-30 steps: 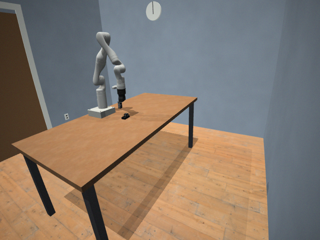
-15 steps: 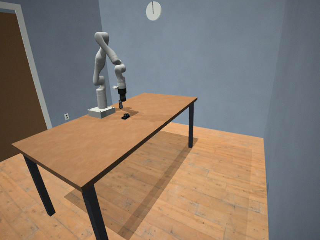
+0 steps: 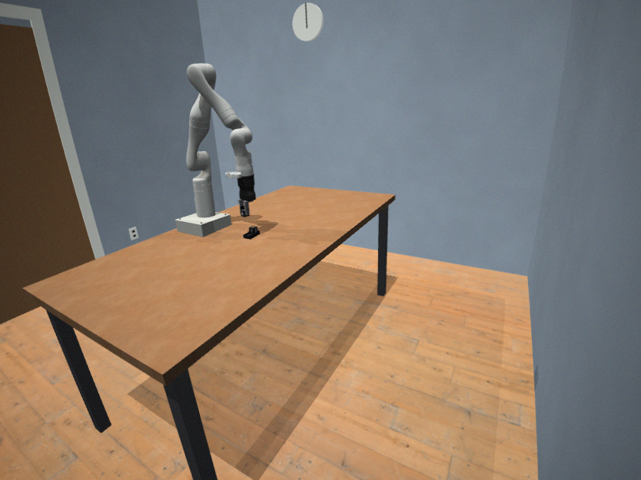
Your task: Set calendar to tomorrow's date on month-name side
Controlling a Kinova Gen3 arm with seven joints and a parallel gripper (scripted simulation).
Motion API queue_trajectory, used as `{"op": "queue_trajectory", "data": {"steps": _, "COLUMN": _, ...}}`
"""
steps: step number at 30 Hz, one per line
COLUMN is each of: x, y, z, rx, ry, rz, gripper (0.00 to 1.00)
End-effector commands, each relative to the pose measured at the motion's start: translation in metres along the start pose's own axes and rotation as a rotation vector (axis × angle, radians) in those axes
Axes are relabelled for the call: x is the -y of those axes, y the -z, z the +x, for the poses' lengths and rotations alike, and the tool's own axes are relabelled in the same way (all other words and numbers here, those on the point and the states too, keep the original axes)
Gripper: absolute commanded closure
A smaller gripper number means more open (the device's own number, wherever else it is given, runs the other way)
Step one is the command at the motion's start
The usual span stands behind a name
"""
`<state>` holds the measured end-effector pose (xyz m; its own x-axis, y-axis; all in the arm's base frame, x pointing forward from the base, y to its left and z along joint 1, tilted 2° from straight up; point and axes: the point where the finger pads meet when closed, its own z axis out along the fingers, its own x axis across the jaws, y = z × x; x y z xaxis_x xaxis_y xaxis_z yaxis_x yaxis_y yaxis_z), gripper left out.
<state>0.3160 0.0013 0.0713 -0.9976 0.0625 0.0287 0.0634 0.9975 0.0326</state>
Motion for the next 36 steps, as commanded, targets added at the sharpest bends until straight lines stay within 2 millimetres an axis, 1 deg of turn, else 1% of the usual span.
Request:
{"op": "queue_trajectory", "data": {"steps": 1, "x": 0.0002, "y": 0.0012, "z": -0.0023, "rx": 0.005, "ry": 0.042, "rz": -0.001, "gripper": 0.43}}
{"op": "queue_trajectory", "data": {"steps": 7, "x": -0.0023, "y": 0.0025, "z": -0.0067, "rx": 0.013, "ry": 0.157, "rz": -0.001, "gripper": 0.43}}
{"op": "queue_trajectory", "data": {"steps": 13, "x": -0.0040, "y": 0.0035, "z": -0.0094, "rx": 0.019, "ry": 0.228, "rz": -0.001, "gripper": 0.43}}
{"op": "queue_trajectory", "data": {"steps": 23, "x": -0.0050, "y": 0.0040, "z": -0.0109, "rx": 0.022, "ry": 0.267, "rz": -0.001, "gripper": 0.43}}
{"op": "queue_trajectory", "data": {"steps": 36, "x": -0.0051, "y": 0.0040, "z": -0.0110, "rx": 0.022, "ry": 0.271, "rz": -0.001, "gripper": 0.43}}
